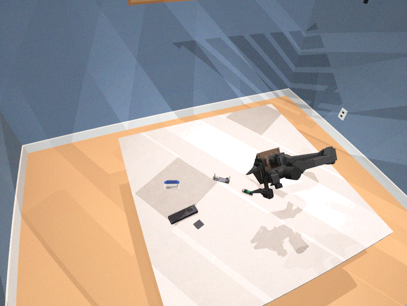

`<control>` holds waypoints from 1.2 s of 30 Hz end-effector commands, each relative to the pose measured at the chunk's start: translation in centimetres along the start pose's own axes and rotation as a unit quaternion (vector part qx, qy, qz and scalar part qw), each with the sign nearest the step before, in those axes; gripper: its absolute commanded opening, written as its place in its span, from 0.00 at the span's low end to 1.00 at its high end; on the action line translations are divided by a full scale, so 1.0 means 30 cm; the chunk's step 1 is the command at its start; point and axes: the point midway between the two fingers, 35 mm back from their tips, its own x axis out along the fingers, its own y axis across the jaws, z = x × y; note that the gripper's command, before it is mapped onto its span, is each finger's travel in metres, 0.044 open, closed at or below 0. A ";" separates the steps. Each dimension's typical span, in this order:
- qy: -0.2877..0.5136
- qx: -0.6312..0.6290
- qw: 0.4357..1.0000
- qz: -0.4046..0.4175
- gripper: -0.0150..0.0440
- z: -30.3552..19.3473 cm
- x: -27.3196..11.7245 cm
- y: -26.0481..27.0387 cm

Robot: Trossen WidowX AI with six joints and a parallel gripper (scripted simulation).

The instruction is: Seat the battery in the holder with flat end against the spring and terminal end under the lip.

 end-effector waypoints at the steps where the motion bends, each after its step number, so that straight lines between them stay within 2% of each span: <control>1: 0.005 -0.008 1.000 0.002 0.89 -0.009 0.003 0.002; 4: 0.076 -0.113 0.990 0.041 0.75 -0.134 0.035 0.025; 7: 0.152 -0.236 0.953 0.114 0.65 -0.296 0.049 0.055; 11: 0.218 -0.367 0.873 0.237 0.65 -0.496 0.023 0.097; 14: 0.235 -0.436 0.799 0.341 0.65 -0.626 -0.026 0.129; 20: 0.185 -0.502 0.649 0.541 0.65 -0.813 -0.170 0.197; 26: 0.046 -0.492 0.536 0.684 0.65 -0.896 -0.328 0.265; 29: 0.004 -0.483 0.518 0.706 0.65 -0.902 -0.362 0.281; 36: 0.004 -0.483 0.518 0.706 0.65 -0.902 -0.362 0.281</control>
